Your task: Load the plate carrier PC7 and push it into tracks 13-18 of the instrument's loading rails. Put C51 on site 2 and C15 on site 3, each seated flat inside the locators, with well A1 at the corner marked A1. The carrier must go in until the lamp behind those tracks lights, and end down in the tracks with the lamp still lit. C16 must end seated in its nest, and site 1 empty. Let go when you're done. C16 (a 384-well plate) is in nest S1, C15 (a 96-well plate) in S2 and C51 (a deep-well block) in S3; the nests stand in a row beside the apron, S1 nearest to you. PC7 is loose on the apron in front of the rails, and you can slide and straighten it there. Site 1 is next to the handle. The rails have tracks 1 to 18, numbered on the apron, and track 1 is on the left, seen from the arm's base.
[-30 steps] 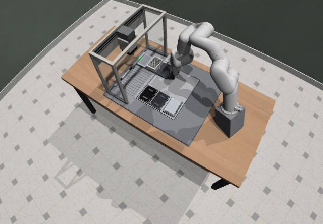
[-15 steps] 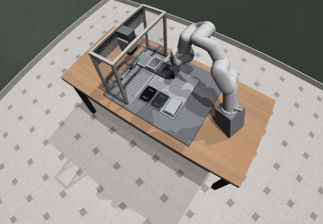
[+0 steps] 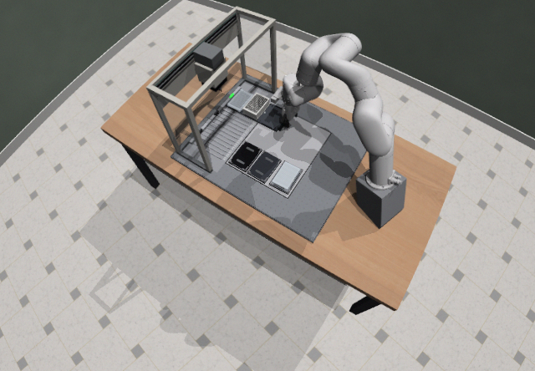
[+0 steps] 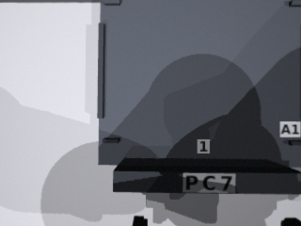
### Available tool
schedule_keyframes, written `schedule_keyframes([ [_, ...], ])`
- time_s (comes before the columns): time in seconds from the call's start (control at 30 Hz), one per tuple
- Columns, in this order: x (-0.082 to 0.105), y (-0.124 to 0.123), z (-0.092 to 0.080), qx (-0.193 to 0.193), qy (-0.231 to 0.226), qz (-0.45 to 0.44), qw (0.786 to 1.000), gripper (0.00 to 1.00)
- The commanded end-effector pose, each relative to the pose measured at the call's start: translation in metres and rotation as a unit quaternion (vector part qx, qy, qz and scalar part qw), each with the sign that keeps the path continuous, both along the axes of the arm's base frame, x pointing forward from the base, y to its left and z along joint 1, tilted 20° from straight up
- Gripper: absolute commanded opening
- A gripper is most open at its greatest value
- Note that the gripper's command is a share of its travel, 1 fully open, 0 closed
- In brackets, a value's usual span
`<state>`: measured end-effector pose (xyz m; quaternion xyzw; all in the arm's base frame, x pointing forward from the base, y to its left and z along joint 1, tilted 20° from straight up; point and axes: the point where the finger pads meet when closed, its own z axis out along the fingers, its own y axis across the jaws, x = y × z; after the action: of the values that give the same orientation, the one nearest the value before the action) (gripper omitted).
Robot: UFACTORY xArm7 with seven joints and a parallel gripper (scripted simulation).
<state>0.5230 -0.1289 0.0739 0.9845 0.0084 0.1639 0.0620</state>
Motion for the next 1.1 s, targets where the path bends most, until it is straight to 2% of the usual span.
schedule_keyframes([
  [0.0,-0.001,0.001,0.009,-0.001,-0.002,0.000,1.000,0.82],
  [1.07,-0.016,0.006,0.053,-0.001,-0.002,0.000,1.000,0.82],
])
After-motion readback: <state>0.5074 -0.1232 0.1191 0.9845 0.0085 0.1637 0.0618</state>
